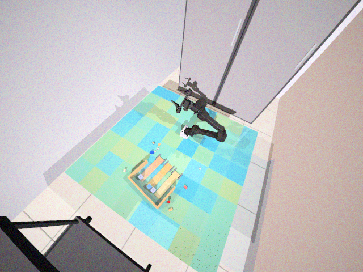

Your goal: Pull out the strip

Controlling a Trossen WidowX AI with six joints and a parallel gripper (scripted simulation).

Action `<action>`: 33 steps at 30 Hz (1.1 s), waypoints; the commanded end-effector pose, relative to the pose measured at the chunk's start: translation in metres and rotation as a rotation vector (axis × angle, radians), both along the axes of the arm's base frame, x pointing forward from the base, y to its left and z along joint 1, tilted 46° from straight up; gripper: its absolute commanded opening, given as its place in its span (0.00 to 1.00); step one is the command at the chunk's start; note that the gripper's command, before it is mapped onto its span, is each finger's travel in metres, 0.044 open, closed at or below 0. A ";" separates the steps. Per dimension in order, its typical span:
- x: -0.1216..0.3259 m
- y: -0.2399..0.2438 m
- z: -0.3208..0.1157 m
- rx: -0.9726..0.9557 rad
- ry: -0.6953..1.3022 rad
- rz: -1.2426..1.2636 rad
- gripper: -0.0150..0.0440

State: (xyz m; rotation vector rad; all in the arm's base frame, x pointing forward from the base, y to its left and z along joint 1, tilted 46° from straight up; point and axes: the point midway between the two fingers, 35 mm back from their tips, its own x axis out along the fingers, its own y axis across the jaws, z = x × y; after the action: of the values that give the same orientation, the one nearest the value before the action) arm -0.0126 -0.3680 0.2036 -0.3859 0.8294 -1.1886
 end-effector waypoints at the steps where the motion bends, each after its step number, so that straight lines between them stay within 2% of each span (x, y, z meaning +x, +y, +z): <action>1: 0.062 0.005 -0.015 0.096 -0.171 0.176 0.93; 6: 0.140 0.031 -0.034 0.284 -0.387 0.394 0.93; 13: 0.238 0.098 -0.055 0.694 -0.657 0.644 0.93; 18: 0.287 0.161 -0.062 1.062 -0.782 0.766 0.93; 22: 0.309 0.206 -0.064 1.326 -0.824 0.814 0.93; 33: 0.309 0.208 -0.064 1.339 -0.825 0.816 0.93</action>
State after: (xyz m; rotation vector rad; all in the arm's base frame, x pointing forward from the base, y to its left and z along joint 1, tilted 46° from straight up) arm 0.2960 -0.1607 0.1387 0.7762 0.4726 0.1527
